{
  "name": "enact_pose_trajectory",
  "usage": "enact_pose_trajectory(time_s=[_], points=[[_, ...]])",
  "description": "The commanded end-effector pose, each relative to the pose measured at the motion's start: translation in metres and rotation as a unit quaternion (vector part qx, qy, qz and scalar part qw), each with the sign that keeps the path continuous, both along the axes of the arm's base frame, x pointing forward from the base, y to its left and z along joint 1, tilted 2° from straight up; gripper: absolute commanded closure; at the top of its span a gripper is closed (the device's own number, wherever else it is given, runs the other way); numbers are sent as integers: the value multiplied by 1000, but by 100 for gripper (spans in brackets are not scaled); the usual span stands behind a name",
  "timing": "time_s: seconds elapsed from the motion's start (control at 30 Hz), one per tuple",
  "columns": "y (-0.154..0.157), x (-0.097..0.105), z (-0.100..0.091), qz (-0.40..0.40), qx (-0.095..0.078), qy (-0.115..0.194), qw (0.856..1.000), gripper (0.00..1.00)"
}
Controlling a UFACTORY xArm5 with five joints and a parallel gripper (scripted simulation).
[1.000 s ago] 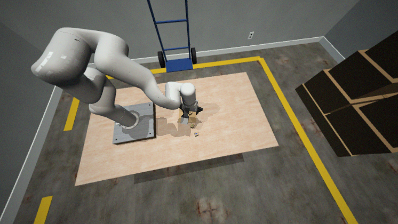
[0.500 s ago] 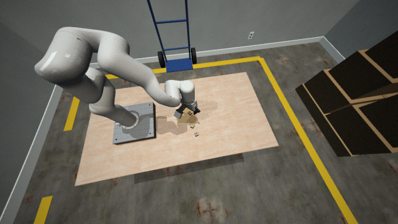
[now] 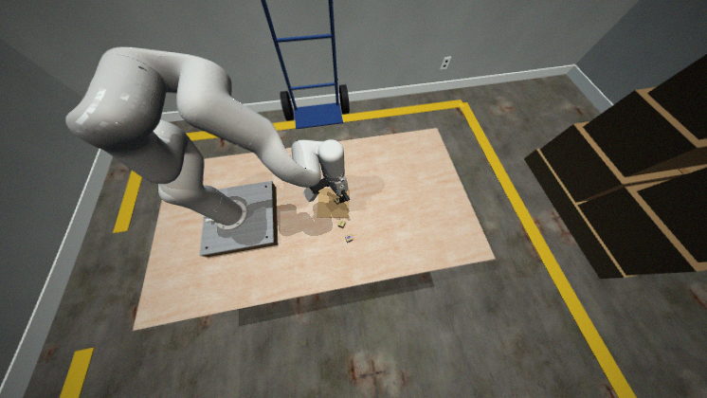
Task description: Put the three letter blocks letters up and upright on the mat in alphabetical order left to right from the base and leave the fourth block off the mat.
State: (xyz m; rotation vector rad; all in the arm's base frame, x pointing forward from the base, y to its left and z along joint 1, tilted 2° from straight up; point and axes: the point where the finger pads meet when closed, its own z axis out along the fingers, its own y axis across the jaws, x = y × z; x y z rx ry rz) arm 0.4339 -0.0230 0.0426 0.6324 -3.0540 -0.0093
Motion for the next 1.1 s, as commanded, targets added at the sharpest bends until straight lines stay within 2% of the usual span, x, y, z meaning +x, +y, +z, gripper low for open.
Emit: enact_pose_trajectory(time_s=[0.0, 0.03, 1.07], points=[[0, 1, 1, -4, 0, -2, 1000, 0], [0, 1, 1, -4, 0, -2, 1000, 37], [0, 1, 1, -4, 0, -2, 1000, 37]])
